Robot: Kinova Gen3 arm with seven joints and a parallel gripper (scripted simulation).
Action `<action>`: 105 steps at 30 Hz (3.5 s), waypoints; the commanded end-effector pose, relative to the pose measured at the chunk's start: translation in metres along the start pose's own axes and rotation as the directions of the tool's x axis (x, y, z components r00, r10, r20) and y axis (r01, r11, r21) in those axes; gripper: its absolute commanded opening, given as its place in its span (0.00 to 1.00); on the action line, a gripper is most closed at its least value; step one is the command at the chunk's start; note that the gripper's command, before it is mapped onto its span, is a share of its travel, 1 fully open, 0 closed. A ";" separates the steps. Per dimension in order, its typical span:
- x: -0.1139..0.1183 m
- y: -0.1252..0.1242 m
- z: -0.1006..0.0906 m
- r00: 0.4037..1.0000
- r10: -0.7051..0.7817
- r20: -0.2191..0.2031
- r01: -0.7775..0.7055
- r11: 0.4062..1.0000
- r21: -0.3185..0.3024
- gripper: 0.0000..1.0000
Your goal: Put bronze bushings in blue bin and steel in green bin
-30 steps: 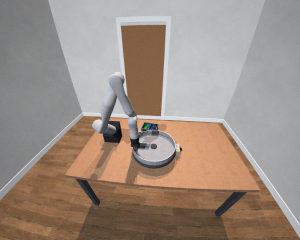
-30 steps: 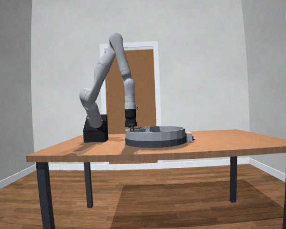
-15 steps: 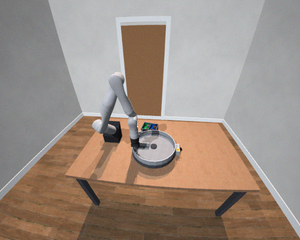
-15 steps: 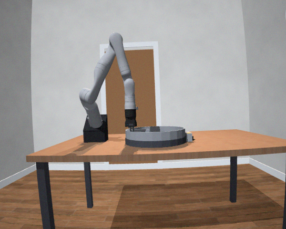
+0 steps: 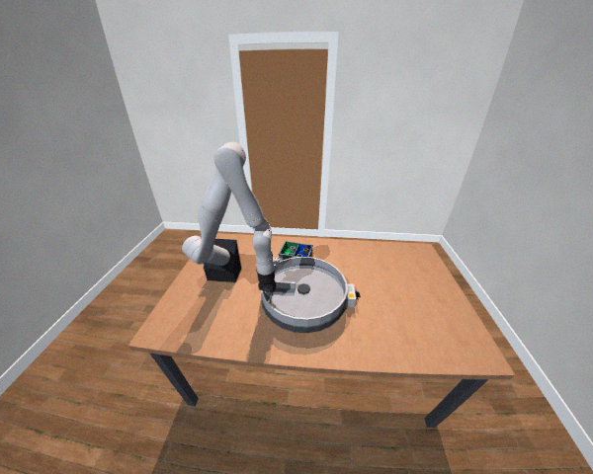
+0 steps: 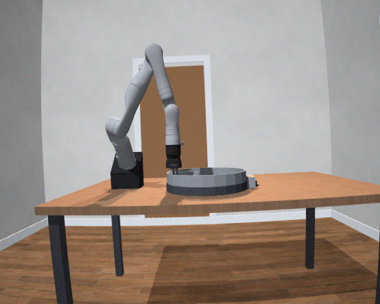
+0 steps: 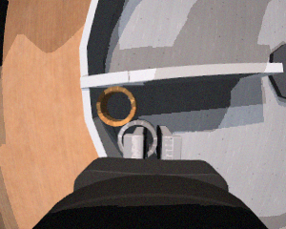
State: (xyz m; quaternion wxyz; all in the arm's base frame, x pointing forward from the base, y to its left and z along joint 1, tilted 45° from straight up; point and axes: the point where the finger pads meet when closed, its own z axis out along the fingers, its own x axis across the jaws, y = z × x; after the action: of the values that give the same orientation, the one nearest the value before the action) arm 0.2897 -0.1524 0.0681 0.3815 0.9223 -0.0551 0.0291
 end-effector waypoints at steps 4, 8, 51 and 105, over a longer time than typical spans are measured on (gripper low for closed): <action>0.001 -0.001 -0.002 1.000 -0.001 -0.003 0.001 1.000 0.002 0.00; 0.001 -0.001 -0.004 1.000 -0.001 -0.003 0.001 1.000 0.002 0.00; 0.001 -0.001 -0.014 1.000 -0.002 -0.002 0.002 1.000 0.002 0.00; 0.001 -0.001 -0.029 1.000 -0.002 -0.003 0.002 1.000 0.002 0.00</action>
State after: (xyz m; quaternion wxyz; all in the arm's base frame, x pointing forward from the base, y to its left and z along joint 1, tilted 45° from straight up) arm 0.2892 -0.1330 0.0879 0.3815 0.9222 -0.0557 0.0283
